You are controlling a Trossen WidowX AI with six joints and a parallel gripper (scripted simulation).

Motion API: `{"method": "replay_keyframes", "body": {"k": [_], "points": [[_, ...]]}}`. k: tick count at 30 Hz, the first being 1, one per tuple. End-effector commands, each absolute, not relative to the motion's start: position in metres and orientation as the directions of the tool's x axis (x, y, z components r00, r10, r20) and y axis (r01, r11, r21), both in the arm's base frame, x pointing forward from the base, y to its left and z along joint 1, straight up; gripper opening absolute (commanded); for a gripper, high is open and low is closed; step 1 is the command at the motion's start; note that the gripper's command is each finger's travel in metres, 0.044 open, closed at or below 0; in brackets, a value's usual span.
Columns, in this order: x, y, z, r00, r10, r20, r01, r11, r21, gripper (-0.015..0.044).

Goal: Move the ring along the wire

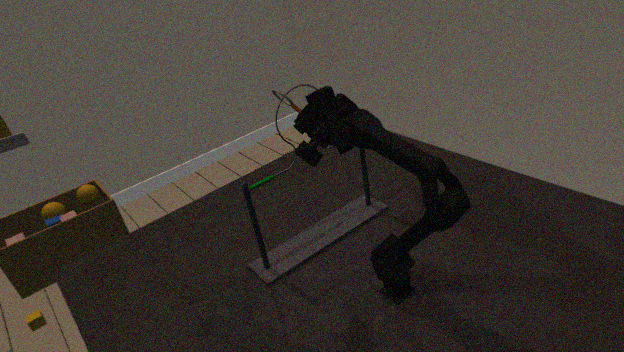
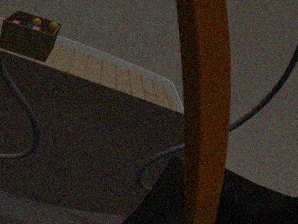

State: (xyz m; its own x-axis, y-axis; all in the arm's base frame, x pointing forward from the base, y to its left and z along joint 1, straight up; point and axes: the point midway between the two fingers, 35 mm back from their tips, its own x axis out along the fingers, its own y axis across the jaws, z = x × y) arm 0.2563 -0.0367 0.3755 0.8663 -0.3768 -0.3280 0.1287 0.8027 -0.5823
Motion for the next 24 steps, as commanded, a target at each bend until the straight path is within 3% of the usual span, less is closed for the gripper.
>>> {"method": "replay_keyframes", "body": {"k": [1,24], "points": [[0.2548,-0.0384,0.3769,0.867,-0.393,-0.305,0.132,0.772,-0.621,-0.015],[0.2546,-0.0465,0.3844,0.866,-0.466,-0.182,0.131,0.562,-0.817,-0.015]]}}
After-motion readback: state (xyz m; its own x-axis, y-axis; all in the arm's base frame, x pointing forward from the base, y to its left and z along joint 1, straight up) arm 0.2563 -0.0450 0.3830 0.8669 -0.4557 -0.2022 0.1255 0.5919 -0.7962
